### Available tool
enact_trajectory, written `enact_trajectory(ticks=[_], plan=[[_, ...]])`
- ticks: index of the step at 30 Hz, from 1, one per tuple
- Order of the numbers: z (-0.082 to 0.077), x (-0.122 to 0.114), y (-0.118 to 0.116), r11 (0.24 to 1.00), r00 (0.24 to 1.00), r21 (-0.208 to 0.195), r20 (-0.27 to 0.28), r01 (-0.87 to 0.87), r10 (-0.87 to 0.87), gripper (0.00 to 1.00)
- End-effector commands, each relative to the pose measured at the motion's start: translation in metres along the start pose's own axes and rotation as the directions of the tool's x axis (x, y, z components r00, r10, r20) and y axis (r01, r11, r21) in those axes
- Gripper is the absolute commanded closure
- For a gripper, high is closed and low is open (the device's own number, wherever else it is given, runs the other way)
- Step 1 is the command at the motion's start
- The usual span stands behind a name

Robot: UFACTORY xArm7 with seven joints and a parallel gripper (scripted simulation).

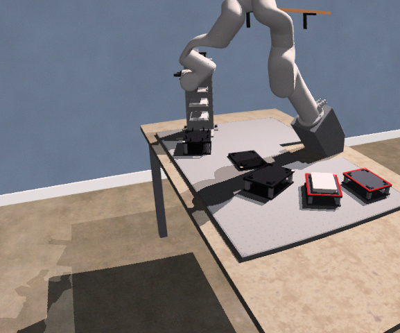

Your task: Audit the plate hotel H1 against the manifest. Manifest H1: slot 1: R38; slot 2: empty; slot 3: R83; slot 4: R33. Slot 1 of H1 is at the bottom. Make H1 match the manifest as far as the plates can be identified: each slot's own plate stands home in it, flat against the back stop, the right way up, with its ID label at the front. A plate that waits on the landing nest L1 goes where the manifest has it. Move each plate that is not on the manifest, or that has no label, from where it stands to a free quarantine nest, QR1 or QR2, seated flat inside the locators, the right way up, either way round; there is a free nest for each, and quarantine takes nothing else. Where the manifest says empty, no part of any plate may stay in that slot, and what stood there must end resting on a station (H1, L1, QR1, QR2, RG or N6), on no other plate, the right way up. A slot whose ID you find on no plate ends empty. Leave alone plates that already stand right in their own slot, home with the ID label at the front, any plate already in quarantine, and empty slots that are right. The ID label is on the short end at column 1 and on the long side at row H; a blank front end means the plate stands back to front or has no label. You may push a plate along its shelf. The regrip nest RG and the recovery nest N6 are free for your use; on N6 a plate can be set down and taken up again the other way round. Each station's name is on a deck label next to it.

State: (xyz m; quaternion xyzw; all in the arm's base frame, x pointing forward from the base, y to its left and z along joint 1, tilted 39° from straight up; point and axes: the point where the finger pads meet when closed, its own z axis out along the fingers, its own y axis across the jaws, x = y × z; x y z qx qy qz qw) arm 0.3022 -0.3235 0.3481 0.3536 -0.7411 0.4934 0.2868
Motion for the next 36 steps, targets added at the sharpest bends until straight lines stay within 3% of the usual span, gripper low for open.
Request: enact_trajectory(ticks=[1,26,36], plan=[[0.000,0.001,-0.001,1.000,1.000,0.000,-0.001,-0.003,0.003,0.00],[0.000,0.001,-0.001,1.000,1.000,0.000,-0.001,-0.003,0.003,0.00],[-0.024,0.001,-0.001,1.000,1.000,0.000,-0.001,-0.003,0.003,0.00]])
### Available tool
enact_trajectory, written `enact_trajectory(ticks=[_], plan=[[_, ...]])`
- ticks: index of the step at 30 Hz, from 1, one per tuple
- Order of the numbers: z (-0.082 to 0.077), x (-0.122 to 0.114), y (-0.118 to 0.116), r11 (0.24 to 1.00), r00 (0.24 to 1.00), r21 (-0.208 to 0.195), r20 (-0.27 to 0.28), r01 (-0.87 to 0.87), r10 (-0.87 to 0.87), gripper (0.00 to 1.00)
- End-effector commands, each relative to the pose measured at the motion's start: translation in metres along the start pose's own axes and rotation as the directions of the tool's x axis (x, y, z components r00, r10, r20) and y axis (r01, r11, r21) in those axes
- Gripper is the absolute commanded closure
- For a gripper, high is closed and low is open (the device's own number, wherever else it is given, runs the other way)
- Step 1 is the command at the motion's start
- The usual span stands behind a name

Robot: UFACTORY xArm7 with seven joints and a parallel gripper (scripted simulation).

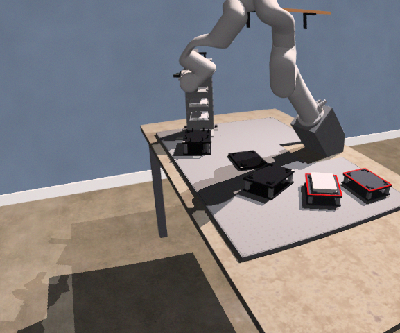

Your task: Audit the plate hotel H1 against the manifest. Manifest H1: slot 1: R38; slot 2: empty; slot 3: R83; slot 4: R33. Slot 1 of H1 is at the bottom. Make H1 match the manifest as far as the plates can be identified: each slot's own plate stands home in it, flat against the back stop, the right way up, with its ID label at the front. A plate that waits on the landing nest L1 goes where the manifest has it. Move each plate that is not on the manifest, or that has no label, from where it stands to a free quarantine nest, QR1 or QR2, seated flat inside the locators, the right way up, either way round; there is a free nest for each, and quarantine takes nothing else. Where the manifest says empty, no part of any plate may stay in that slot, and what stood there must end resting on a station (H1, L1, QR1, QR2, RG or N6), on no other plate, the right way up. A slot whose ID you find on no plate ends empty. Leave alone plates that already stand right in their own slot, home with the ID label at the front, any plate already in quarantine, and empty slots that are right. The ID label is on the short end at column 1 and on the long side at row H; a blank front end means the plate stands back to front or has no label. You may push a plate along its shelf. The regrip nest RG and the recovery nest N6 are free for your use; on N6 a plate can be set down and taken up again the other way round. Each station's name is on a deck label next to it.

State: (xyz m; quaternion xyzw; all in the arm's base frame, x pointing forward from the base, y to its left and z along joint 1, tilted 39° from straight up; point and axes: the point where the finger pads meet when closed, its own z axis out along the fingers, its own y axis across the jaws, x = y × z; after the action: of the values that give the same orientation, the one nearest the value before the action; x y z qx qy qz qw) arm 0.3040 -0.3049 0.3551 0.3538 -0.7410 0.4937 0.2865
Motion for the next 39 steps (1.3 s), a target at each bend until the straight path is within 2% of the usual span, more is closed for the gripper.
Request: enact_trajectory(ticks=[1,6,33,39], plan=[[-0.004,0.001,0.000,1.000,1.000,-0.001,-0.001,-0.003,0.003,0.00],[-0.010,0.001,0.000,1.000,1.000,-0.001,-0.001,-0.003,0.003,0.00],[-0.010,-0.065,0.000,1.000,1.000,-0.001,-0.001,-0.003,0.003,0.00],[-0.010,-0.070,0.000,1.000,1.000,-0.001,-0.002,-0.003,0.003,0.00]])
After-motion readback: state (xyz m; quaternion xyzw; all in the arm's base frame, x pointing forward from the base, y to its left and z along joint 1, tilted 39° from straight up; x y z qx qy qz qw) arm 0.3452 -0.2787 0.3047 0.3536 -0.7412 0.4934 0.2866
